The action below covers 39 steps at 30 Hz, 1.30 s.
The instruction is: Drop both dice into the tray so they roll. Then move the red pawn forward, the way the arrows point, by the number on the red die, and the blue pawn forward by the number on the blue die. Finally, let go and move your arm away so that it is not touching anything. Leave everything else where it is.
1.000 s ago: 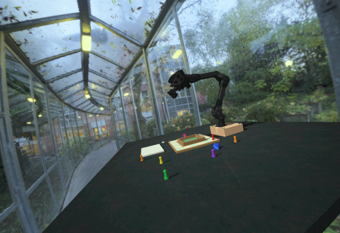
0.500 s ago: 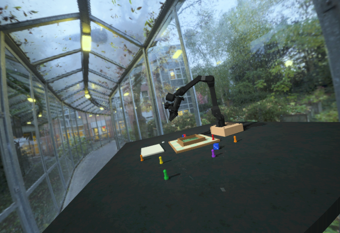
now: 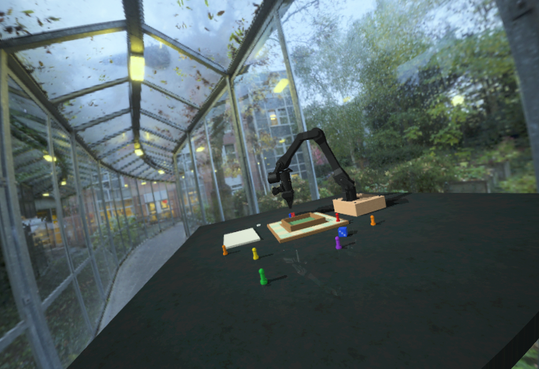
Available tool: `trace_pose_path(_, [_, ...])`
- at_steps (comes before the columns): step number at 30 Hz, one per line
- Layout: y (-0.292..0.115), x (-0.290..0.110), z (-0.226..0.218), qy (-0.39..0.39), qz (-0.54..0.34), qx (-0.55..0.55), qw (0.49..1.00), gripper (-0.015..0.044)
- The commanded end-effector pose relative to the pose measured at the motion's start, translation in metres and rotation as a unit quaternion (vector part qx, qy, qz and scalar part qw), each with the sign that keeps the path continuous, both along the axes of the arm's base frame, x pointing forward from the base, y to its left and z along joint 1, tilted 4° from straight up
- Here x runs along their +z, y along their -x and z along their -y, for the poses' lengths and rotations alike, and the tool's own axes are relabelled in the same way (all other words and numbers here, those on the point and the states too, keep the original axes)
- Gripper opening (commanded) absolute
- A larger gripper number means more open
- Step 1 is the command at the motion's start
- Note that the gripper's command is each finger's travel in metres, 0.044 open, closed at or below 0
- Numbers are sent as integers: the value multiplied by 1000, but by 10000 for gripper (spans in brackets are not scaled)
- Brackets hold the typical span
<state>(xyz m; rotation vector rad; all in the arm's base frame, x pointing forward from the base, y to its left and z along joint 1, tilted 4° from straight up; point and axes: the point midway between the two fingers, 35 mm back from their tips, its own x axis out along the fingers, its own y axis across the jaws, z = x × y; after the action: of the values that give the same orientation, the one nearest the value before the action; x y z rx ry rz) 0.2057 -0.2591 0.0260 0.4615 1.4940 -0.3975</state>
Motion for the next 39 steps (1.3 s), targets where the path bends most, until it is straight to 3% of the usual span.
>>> trace_pose_path(1, [2,-2,1,-1,-9,7,1000,275])
trace_pose_path(32, [0,-49,-3,-2,-9,7,1000,275])
trace_pose_path(39, [0,-49,-3,-2,-9,7,1000,111])
